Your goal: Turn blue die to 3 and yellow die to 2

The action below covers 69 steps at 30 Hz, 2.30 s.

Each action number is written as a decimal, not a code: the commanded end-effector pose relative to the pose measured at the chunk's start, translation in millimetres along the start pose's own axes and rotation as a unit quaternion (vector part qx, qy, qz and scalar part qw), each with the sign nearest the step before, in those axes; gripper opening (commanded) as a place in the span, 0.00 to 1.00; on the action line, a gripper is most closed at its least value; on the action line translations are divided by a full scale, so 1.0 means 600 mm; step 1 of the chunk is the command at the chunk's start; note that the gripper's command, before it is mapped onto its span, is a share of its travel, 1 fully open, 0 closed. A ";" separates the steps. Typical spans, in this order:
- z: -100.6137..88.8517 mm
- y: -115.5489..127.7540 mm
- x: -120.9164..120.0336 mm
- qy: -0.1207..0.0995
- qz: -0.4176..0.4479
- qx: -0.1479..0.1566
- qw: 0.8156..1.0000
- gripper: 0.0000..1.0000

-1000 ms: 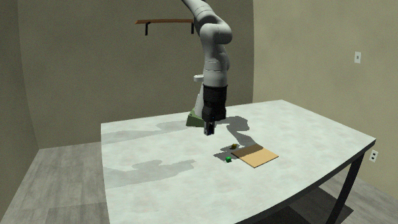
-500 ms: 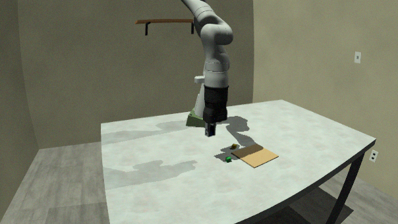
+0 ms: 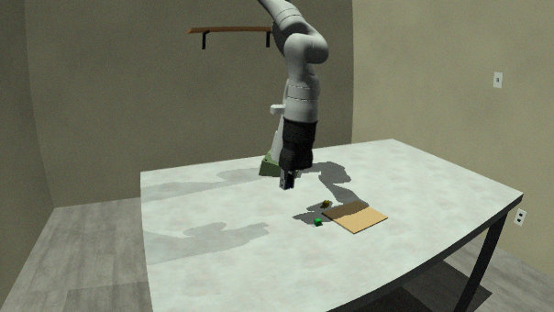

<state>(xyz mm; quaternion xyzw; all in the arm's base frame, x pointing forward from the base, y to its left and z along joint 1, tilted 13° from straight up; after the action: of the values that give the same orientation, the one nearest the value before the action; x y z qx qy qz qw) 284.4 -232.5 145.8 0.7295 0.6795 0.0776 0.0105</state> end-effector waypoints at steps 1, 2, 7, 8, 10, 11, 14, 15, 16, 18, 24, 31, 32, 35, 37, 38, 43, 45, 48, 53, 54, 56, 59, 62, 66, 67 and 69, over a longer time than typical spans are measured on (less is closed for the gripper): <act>-0.005 -0.001 0.000 -0.014 -0.010 0.004 1.000 0.34; -0.006 -0.002 -0.002 -0.019 -0.013 0.006 1.000 0.34; -0.017 -0.008 -0.012 -0.050 -0.031 0.013 0.998 0.34; -0.021 -0.009 -0.015 -0.057 -0.035 0.015 0.998 0.34; -0.021 -0.009 -0.015 -0.057 -0.035 0.015 0.998 0.34; -0.024 -0.010 -0.017 -0.065 -0.039 0.016 0.997 0.34; -0.039 -0.013 -0.026 -0.089 -0.051 0.017 0.995 0.34; -0.044 -0.014 -0.029 -0.098 -0.056 0.017 0.994 0.34; -0.051 -0.015 -0.031 -0.107 -0.060 0.017 0.992 0.34; -0.065 -0.016 -0.037 -0.125 -0.069 0.015 0.990 0.34; -0.124 -0.018 -0.054 -0.186 -0.095 -0.001 0.978 0.34; -0.188 -0.018 -0.064 -0.238 -0.114 -0.029 0.964 0.34; -0.202 -0.019 -0.065 -0.248 -0.118 -0.037 0.961 0.34; -0.231 -0.021 -0.067 -0.268 -0.124 -0.053 0.954 0.34; -0.246 -0.022 -0.067 -0.278 -0.127 -0.063 0.950 0.34; -0.246 -0.022 -0.067 -0.278 -0.127 -0.063 0.950 0.34; -0.276 -0.025 -0.068 -0.297 -0.132 -0.083 0.942 0.34; -0.292 -0.027 -0.068 -0.306 -0.135 -0.094 0.938 0.34; -0.333 -0.036 -0.068 -0.328 -0.140 -0.127 0.926 0.34; -0.350 -0.041 -0.068 -0.337 -0.141 -0.143 0.920 0.34; -0.363 -0.045 -0.068 -0.342 -0.142 -0.155 0.916 0.34; -0.378 -0.050 -0.068 -0.349 -0.142 -0.170 0.911 0.34; -0.401 -0.060 -0.068 -0.358 -0.142 -0.196 0.902 0.34; -0.402 -0.061 -0.068 -0.359 -0.142 -0.198 0.901 0.34; -0.433 -0.080 -0.071 -0.369 -0.139 -0.243 0.886 0.34; -0.441 -0.086 -0.073 -0.371 -0.138 -0.258 0.882 0.34; -0.448 -0.093 -0.075 -0.372 -0.136 -0.273 0.877 0.34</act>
<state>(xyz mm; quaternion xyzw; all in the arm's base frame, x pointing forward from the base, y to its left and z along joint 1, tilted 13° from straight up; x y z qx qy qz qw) 209.8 -291.0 390.0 0.6237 0.6482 -0.0602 0.4327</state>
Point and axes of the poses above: the point where the finger pads meet when closed, its own z axis out along the fingers, its own x axis across the jaws, y = z × x, the point moved 6 cm from there along -z, back along the fingers, and after that the axes turned 3 degrees about z, right-handed, at the moved point
